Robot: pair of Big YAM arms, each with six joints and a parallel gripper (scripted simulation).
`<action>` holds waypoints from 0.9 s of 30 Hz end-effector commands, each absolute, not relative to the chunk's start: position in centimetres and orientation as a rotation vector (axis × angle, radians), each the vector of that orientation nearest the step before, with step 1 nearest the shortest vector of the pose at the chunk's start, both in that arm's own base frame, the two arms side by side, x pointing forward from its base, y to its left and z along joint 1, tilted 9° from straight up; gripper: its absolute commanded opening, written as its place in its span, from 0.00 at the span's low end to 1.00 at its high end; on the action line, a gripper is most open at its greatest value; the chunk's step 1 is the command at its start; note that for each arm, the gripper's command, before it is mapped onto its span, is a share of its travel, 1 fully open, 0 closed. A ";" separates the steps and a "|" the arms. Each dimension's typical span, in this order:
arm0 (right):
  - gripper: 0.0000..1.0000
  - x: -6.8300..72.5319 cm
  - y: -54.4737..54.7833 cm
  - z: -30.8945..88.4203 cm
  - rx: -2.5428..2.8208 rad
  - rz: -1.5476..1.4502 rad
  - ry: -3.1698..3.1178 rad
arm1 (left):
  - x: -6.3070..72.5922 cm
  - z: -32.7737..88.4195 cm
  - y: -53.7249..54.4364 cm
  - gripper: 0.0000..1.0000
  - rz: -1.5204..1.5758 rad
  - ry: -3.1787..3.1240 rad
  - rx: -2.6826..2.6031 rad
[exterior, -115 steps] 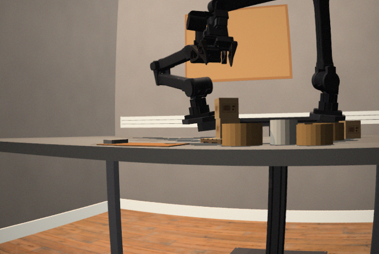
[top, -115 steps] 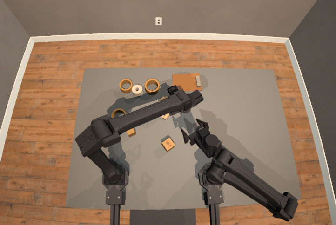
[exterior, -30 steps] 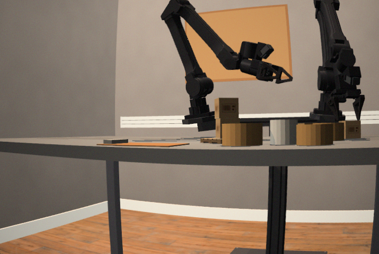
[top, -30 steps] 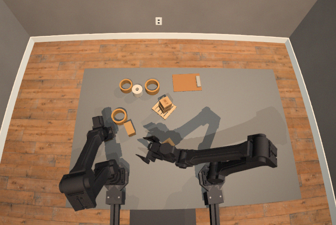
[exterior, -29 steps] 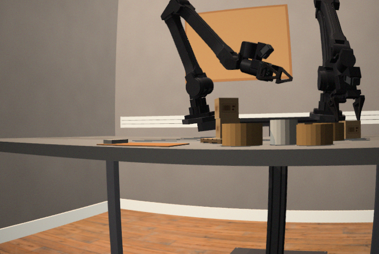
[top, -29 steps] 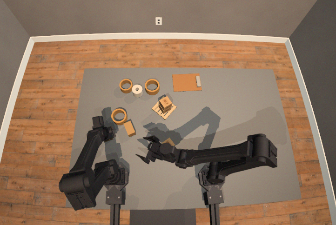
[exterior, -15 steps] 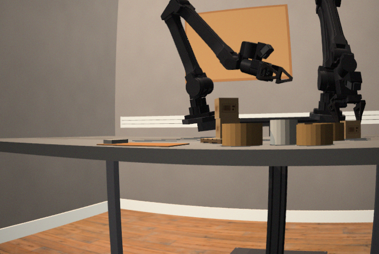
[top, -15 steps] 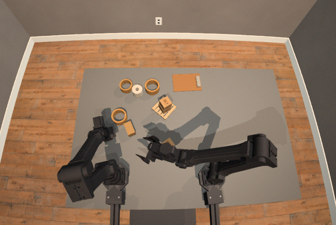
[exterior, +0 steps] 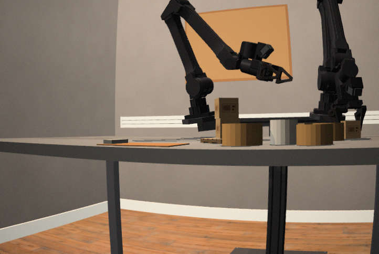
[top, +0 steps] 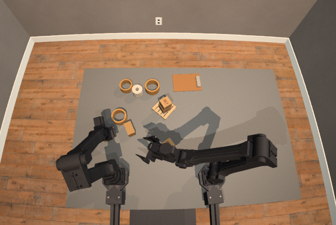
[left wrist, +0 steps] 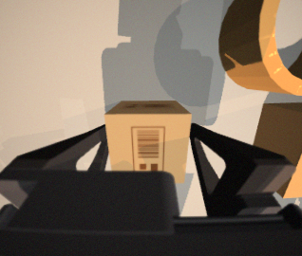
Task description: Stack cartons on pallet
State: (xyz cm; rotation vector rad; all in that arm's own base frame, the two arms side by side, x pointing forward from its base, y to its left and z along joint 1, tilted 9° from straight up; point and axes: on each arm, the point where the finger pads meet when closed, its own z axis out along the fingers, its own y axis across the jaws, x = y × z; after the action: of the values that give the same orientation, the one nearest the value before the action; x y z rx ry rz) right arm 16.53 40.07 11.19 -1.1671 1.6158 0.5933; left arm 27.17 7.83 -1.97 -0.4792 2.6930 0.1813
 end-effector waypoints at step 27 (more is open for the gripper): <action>1.00 17.0 41.8 13.5 -1.133 0.625 1.571 | 27.5 -2.6 8.2 0.59 0.183 2.690 -0.486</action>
State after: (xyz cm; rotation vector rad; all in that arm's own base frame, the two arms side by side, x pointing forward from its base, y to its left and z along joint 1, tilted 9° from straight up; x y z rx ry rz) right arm 16.53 40.07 11.19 -1.1671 1.6158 0.5933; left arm 27.38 7.97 -2.72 -0.4806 2.6963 0.1819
